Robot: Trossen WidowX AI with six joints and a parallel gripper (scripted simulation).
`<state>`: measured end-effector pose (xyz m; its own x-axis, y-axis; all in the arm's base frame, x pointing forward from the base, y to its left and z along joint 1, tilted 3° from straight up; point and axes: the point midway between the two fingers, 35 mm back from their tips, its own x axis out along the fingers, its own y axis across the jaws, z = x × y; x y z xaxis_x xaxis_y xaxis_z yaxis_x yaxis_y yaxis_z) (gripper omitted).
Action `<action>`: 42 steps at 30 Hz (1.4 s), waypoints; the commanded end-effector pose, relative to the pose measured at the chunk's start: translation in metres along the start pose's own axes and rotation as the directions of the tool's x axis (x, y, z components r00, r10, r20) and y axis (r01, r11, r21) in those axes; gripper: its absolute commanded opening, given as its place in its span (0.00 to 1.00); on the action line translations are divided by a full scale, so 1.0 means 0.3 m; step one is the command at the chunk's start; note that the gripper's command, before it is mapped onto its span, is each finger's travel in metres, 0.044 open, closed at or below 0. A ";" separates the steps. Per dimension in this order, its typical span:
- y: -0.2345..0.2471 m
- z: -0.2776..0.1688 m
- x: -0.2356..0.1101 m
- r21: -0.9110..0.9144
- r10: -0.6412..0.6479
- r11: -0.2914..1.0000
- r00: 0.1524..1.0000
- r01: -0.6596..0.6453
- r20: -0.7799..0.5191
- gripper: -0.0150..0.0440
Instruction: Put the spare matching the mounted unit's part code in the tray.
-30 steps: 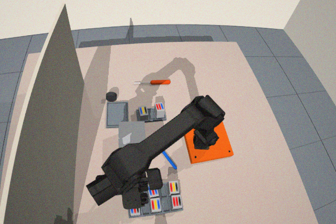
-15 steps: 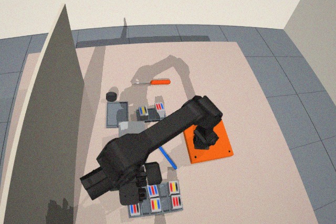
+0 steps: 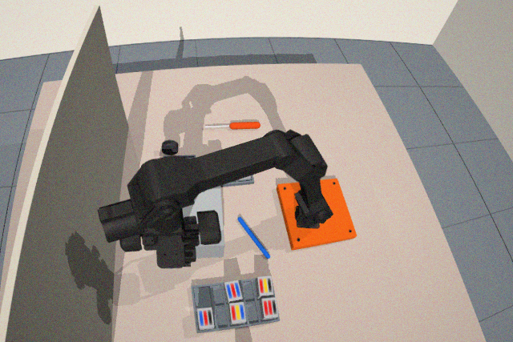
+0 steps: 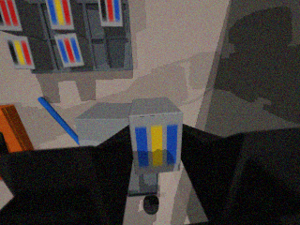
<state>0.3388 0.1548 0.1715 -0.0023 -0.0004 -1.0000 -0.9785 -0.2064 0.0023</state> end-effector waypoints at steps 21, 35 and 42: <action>-0.036 -0.523 -0.010 0.016 -0.001 1.000 1.000 0.001 -0.027 0.25; 0.040 -0.815 -0.013 -0.006 0.016 1.000 0.999 -0.016 -0.028 0.25; 0.073 -0.892 -0.014 -0.019 0.022 1.000 0.999 -0.023 -0.028 0.25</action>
<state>0.3733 -0.1046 0.1741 -0.0190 -0.0294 -0.9994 -0.9774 -0.2100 0.0248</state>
